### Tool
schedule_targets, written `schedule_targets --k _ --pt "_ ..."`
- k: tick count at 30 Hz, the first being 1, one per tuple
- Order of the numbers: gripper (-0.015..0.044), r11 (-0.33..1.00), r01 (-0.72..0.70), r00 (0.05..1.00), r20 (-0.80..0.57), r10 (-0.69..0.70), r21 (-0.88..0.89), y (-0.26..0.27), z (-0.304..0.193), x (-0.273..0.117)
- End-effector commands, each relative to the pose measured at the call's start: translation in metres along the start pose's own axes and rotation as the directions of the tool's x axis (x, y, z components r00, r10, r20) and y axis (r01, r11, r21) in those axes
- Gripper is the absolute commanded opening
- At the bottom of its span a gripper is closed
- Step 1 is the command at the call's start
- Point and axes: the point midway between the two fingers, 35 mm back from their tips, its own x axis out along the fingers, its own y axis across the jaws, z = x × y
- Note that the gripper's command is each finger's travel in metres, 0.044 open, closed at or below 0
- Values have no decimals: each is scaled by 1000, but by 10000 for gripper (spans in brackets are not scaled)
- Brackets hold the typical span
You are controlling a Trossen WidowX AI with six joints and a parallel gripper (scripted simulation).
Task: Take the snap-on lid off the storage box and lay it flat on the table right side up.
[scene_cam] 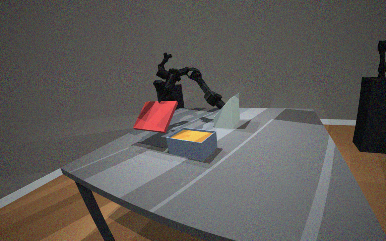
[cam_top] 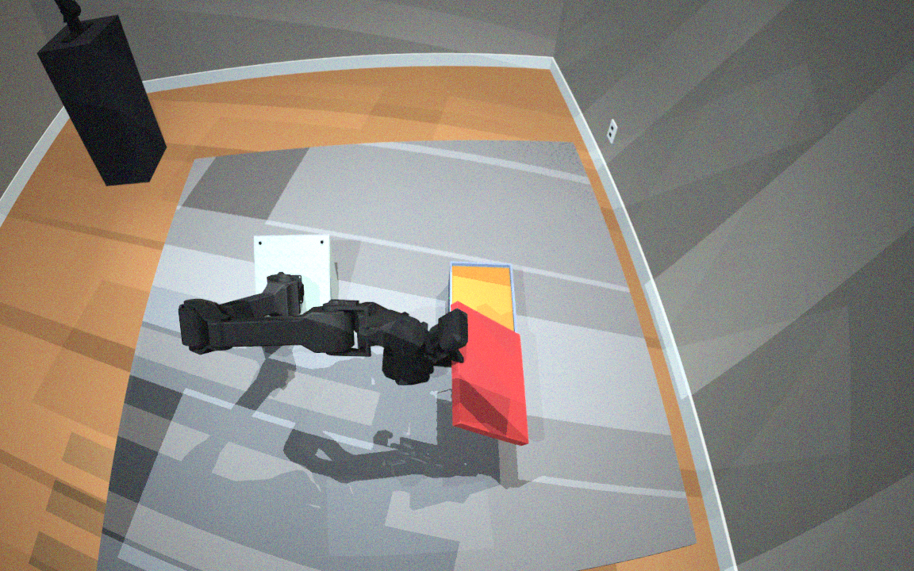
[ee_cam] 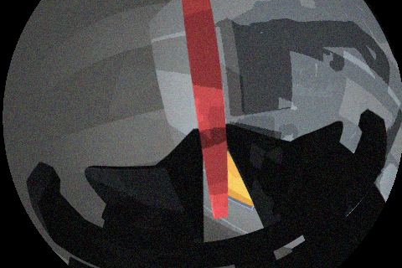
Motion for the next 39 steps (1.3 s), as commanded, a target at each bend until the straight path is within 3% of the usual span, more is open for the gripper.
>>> schedule_targets --k 1,18,39 --pt "0 1000 -24 1000 -2 24 3 5 11 -5" --pt "0 1000 -25 1000 0 25 2 2 44 -8" --pt "0 1000 -25 1000 1 25 2 -13 41 3"
